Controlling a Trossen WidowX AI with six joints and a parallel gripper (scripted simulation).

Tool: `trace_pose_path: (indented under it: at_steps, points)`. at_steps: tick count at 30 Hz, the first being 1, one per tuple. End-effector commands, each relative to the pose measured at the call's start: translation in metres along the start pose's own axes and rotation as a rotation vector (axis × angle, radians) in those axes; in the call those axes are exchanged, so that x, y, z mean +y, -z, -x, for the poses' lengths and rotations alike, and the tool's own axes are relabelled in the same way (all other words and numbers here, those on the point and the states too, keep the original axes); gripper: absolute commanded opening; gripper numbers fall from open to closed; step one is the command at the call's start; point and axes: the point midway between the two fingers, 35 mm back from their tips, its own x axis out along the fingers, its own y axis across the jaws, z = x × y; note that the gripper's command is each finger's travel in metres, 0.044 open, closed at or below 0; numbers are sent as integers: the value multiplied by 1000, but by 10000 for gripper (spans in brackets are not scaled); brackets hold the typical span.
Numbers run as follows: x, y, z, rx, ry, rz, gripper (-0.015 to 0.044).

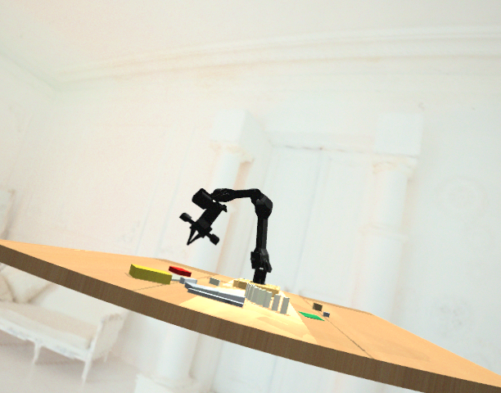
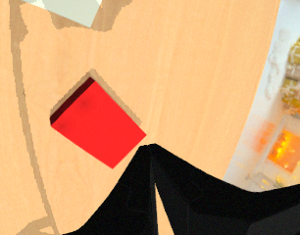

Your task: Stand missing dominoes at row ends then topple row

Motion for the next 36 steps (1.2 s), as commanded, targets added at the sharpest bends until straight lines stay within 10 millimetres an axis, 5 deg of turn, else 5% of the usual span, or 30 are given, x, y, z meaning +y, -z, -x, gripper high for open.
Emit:
trace_pose_path:
  at_steps: [1,9,17,36]
  points:
    - [48,-44,15,-83,-63,48,0]
    - [170,-108,57,-208,-218,168,0]
    - [291,-113,96,-232,-376,293,0]
    - [294,-113,97,-231,-379,296,0]
